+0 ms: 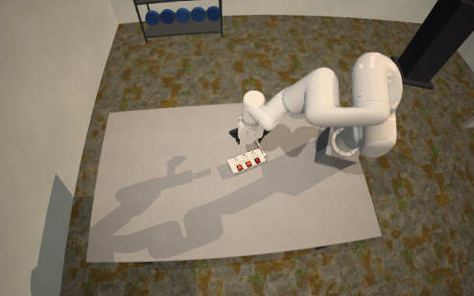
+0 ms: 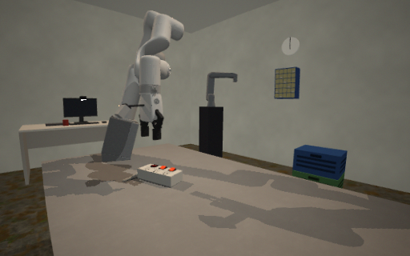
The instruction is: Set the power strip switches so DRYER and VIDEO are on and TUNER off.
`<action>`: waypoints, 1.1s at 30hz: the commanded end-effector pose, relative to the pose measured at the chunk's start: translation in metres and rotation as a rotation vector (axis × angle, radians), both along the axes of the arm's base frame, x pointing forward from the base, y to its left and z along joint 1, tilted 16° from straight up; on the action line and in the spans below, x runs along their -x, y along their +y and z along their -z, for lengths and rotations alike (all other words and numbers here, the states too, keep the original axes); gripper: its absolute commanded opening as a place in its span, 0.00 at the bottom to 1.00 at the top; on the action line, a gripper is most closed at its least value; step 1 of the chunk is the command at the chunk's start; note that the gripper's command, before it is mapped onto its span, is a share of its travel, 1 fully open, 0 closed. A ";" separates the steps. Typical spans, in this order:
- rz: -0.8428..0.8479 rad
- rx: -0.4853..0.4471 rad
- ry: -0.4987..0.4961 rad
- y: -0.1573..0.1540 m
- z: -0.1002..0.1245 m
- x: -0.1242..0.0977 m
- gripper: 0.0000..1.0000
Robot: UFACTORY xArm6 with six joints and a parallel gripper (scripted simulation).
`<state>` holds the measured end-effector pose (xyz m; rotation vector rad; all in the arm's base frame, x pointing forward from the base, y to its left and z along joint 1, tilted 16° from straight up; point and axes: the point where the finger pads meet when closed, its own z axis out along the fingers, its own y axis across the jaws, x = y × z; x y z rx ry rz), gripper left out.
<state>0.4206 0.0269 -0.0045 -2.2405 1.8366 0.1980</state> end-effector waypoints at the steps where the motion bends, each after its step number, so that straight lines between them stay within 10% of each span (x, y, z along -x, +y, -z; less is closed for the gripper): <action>1: 0.002 -0.003 -0.002 0.000 -0.002 -0.002 1.00; 17: -0.055 -0.002 -0.018 0.002 -0.001 -0.002 1.00; 33: -0.769 0.033 -0.215 0.036 0.018 0.002 1.00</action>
